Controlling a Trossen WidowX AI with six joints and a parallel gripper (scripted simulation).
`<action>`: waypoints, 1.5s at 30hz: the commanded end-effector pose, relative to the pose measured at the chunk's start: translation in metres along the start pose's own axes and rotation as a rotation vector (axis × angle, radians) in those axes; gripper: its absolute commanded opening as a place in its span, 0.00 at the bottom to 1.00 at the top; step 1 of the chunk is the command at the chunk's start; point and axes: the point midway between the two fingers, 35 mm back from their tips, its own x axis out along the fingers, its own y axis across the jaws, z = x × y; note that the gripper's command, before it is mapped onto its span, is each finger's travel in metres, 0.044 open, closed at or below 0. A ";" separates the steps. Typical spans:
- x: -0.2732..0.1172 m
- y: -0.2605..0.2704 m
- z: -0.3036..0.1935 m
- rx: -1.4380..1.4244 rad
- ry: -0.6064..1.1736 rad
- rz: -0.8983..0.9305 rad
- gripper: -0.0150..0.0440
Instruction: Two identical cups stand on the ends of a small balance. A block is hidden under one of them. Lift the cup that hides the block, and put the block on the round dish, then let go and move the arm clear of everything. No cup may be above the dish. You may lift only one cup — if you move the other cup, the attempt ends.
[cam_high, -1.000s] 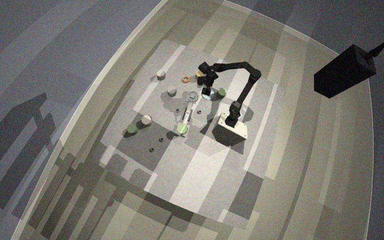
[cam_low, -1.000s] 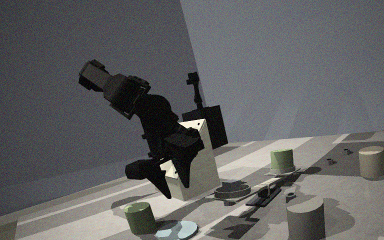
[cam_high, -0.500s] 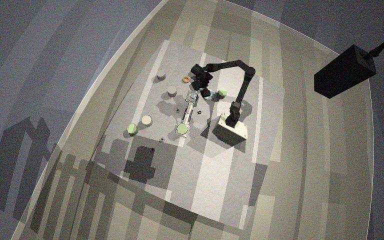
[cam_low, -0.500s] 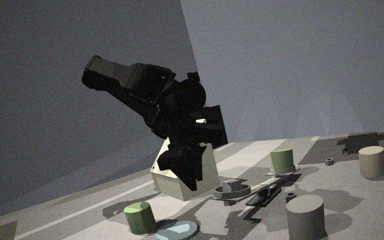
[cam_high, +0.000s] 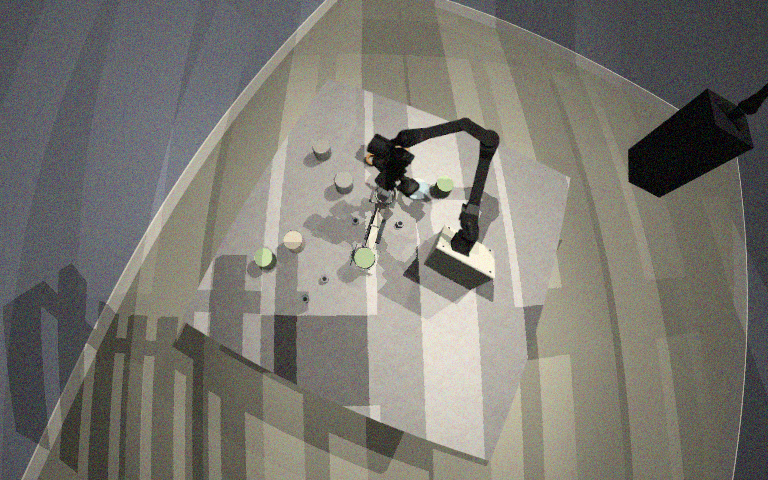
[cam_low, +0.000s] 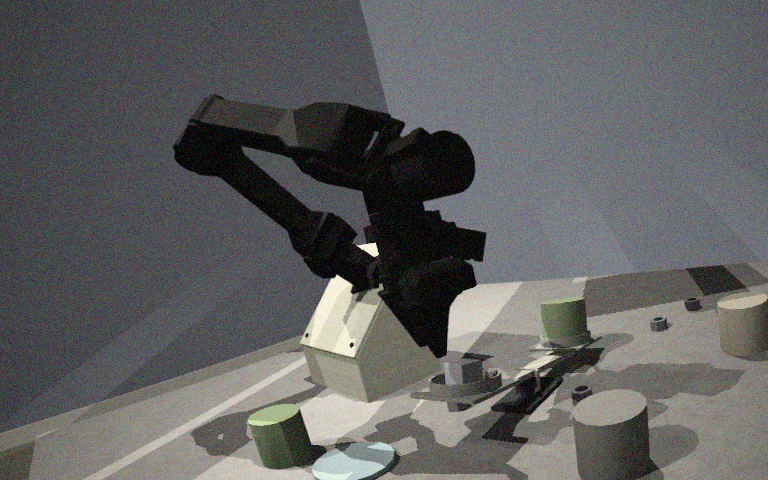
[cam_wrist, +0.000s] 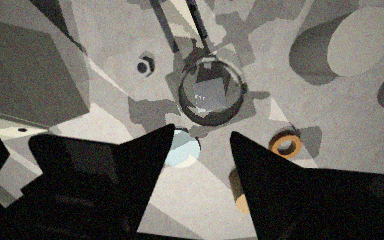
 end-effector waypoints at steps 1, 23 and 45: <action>-0.004 -0.003 0.013 -0.152 0.015 -0.004 0.69; 0.009 -0.004 0.029 -0.338 0.030 -0.009 0.69; 0.044 -0.004 0.027 -0.338 0.032 -0.009 0.69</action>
